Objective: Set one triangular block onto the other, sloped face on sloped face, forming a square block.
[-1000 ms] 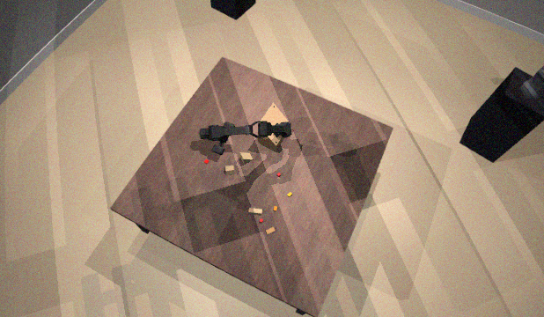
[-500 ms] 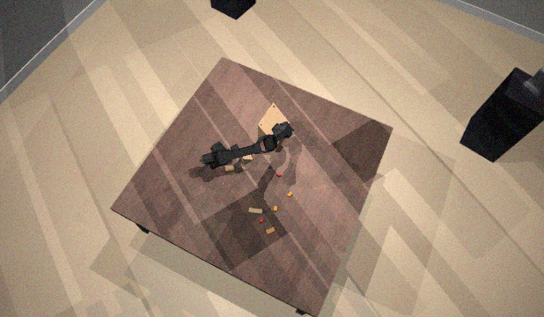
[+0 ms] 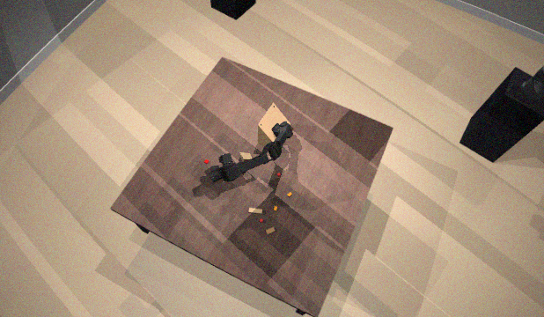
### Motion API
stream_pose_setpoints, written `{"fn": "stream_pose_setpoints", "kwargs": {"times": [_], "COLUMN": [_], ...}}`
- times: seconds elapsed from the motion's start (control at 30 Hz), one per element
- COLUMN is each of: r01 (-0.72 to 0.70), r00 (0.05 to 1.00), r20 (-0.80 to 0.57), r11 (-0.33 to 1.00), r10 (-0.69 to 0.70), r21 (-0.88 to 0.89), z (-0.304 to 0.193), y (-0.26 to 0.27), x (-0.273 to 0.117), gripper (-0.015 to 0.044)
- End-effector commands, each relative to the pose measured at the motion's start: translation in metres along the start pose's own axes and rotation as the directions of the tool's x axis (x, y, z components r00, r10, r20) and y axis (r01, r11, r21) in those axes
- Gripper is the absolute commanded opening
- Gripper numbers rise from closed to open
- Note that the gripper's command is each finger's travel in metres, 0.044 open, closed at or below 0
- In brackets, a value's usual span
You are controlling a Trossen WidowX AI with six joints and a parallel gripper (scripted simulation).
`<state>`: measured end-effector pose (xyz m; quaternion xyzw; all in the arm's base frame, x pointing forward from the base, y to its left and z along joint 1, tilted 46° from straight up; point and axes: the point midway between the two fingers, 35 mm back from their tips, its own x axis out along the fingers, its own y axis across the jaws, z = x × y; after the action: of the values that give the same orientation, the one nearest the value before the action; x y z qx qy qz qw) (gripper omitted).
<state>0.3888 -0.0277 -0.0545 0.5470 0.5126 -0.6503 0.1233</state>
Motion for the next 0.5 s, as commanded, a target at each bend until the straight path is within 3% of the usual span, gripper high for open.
{"fn": "stream_pose_setpoints", "kwargs": {"times": [0.0, 0.47], "r01": [0.001, 0.001], "r00": [1.0, 1.0], "r20": [-0.004, -0.005], "r11": [1.0, 1.0], "r10": [-0.001, -0.001], "r21": [0.016, 0.015], "z": [-0.001, -0.003], "y": [0.0, 0.001], "x": [0.0, 0.023], "gripper": [0.044, 0.044]}}
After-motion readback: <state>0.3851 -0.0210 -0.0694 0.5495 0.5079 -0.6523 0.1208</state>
